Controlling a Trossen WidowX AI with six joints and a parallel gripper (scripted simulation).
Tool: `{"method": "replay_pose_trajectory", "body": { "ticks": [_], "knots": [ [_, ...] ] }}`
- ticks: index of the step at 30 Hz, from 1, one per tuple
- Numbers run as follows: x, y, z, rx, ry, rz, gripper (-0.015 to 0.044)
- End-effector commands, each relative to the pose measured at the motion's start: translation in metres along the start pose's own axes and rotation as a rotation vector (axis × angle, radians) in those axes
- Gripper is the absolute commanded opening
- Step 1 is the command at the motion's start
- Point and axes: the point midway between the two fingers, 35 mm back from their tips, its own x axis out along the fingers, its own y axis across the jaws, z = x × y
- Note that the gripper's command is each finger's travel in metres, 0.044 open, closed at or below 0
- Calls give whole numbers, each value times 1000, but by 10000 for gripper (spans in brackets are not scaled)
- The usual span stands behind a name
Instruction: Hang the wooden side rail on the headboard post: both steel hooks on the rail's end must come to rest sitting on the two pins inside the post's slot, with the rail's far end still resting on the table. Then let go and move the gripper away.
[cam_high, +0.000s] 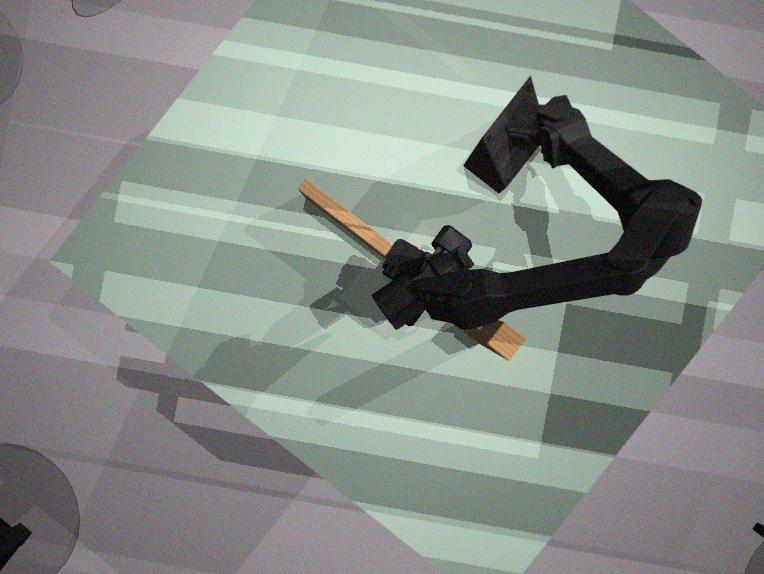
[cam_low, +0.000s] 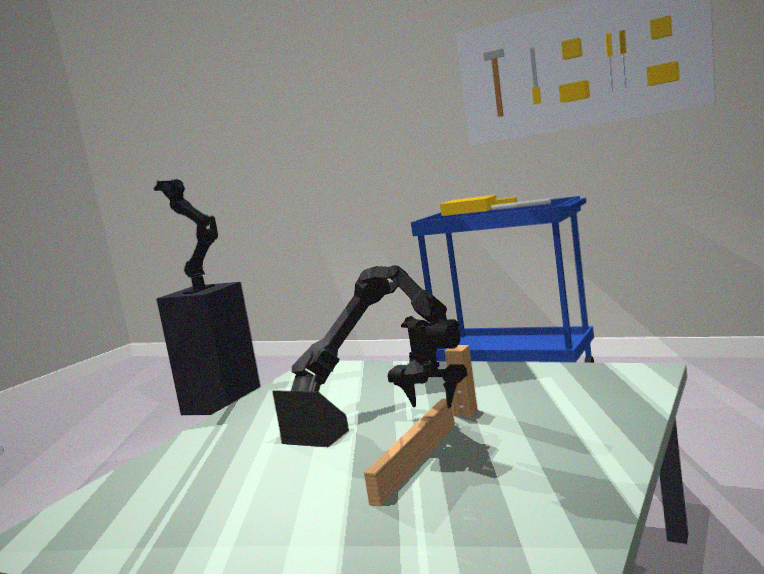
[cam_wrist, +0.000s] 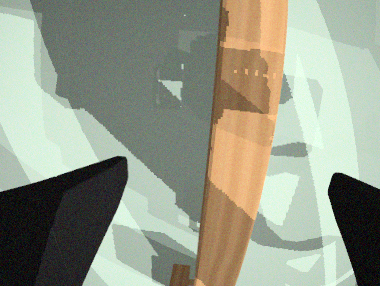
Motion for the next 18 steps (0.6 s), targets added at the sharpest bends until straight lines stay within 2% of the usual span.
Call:
{"method": "replay_pose_trajectory", "body": {
  "ticks": [1, 18],
  "knots": [
    [9, -2, 0, 6, 7, -9, 440],
    [37, -2, 0, 7, 7, -9, 440]
  ]
}}
